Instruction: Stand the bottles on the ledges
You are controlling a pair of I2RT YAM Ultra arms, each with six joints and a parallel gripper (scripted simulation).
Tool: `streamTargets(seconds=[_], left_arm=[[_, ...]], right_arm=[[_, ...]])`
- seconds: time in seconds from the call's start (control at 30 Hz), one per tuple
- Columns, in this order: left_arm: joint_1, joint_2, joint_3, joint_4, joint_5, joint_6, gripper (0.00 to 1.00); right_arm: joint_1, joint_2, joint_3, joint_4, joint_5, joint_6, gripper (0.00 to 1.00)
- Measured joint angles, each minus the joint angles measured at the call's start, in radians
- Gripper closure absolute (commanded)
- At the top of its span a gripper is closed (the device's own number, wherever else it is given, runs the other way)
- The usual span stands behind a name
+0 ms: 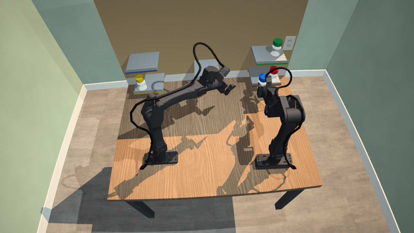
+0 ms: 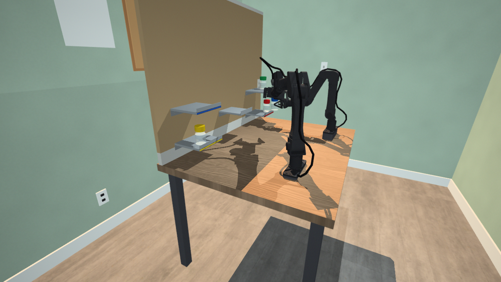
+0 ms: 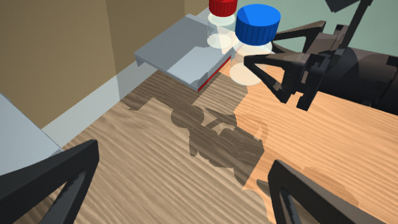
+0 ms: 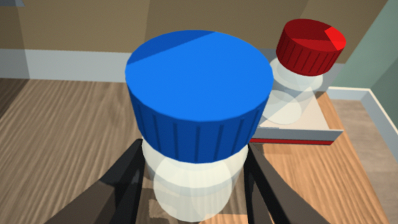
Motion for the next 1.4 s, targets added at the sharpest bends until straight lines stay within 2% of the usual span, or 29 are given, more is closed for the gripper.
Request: streamTargets(seconds=[0.4, 0.67, 1.4], left_arm=[[0.0, 0.0, 0.0, -0.003, 0.0, 0.0, 0.0], [0.01, -0.04, 0.016, -0.136, 0.0, 0.0, 0.0], [0.214, -0.686, 0.157, -0.771, -0.014, 0.0, 0.0]], right_arm=[[0.0, 0.0, 0.0, 0.0, 0.0, 0.0, 0.5], [0.0, 0.0, 0.0, 0.0, 0.0, 0.0, 0.5], [0.0, 0.0, 0.0, 0.0, 0.0, 0.0, 0.5]])
